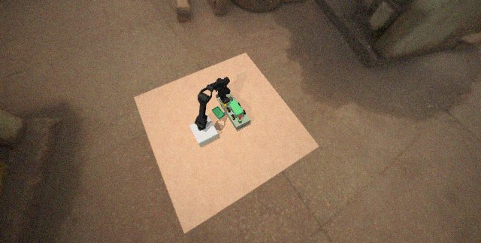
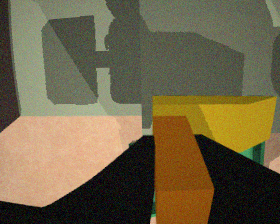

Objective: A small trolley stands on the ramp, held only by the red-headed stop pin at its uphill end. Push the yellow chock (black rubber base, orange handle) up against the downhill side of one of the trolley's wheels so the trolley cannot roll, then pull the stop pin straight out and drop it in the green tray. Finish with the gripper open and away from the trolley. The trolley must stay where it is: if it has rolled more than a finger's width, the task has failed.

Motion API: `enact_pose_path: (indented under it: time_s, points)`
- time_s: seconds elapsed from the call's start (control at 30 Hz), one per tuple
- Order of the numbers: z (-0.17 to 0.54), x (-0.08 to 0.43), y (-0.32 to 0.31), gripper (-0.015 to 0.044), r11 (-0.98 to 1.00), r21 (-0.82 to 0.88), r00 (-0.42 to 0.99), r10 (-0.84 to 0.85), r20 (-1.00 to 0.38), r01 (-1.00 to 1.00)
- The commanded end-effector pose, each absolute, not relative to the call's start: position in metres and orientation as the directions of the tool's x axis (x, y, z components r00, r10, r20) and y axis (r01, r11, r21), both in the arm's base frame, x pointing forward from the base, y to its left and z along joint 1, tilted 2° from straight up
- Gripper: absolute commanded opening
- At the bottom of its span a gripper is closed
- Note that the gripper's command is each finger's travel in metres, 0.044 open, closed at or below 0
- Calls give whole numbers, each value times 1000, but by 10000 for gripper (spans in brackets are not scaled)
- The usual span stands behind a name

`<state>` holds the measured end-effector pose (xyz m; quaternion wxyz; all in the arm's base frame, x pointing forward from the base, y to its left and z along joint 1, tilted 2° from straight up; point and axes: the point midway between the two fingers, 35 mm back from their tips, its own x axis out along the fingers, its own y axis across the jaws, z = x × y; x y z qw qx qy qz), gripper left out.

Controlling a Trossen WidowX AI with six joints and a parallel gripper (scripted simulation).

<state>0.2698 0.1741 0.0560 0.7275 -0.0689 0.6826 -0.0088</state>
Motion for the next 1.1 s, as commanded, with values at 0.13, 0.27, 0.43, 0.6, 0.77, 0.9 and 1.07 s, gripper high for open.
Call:
enact_pose_path:
  time_s: [0.13, 0.27, 0.43, 0.6, 0.77, 0.9, 1.07]
  points:
    - [36, 271, 170, 0, 990, -116, 69, -111, -991, -85]
    - [36, 271, 170, 0, 990, -117, 69, -111, -991, -85]
    - [38, 271, 166, 0, 989, -117, 69, -111, -991, -85]
    - [38, 271, 160, 0, 989, -117, 69, -112, -991, -85]
    - [39, 272, 155, 0, 989, -118, 69, -112, -991, -85]
    - [39, 272, 151, 0, 989, -118, 69, -113, -991, -85]
    - [39, 272, 146, 0, 989, -119, 69, -113, -991, -85]
